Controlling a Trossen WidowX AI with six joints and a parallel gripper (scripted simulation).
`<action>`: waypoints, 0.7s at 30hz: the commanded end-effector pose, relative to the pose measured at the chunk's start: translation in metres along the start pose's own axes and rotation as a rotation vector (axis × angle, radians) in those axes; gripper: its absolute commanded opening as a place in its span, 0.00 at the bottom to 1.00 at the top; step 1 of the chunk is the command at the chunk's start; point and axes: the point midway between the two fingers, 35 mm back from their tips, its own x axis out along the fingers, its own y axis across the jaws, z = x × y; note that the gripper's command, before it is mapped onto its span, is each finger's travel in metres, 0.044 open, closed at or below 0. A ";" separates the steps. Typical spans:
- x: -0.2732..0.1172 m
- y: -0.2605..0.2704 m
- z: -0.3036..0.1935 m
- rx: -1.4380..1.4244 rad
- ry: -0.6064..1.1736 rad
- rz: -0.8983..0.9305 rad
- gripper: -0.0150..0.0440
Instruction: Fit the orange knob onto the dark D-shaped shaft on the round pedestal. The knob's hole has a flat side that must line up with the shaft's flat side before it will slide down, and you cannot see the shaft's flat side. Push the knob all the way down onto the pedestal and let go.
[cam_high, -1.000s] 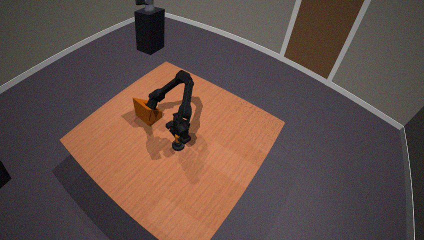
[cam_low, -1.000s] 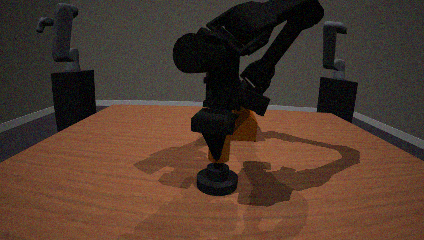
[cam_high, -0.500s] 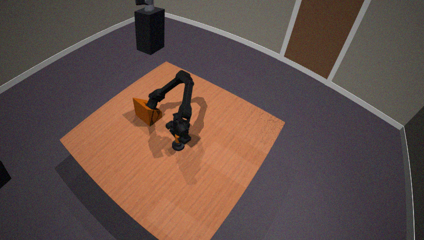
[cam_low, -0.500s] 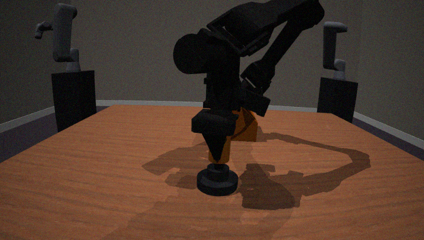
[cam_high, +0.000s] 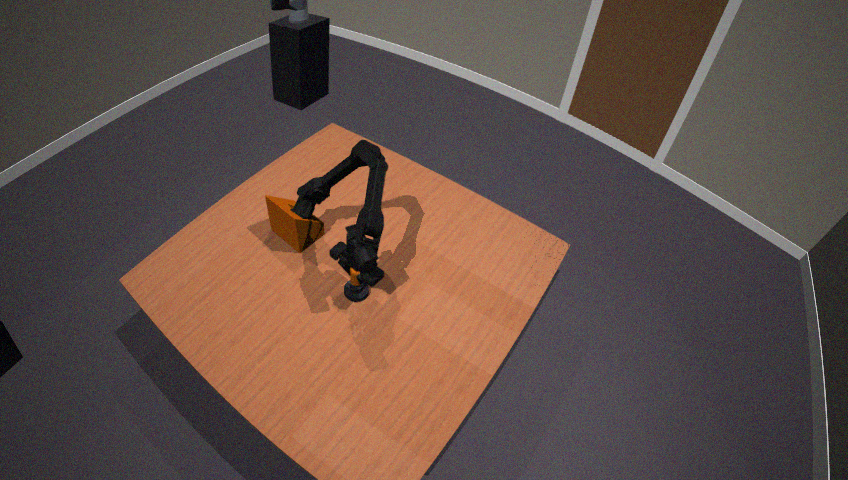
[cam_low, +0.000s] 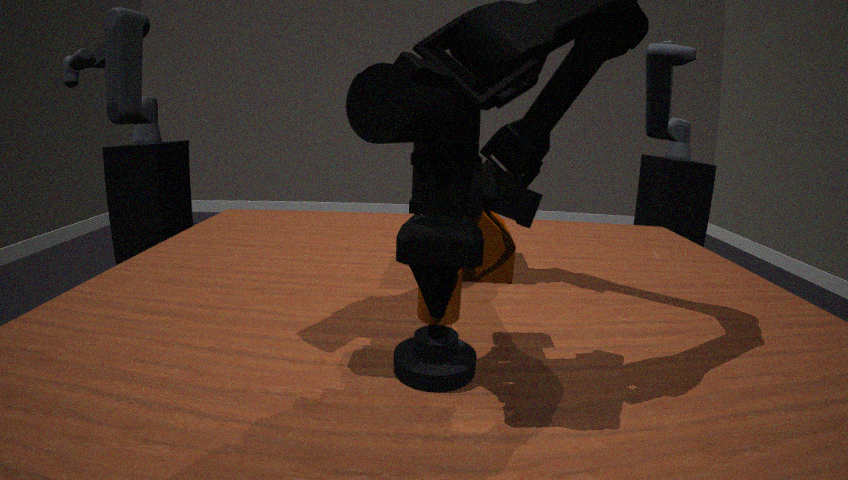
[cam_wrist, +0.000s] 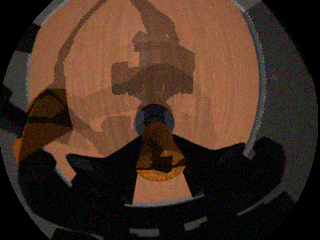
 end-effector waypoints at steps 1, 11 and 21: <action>0.001 0.000 0.000 -0.099 -0.001 0.000 0.25; 0.004 0.000 0.000 -0.099 -0.001 0.000 0.25; 0.004 0.000 0.000 -0.099 -0.001 0.000 0.25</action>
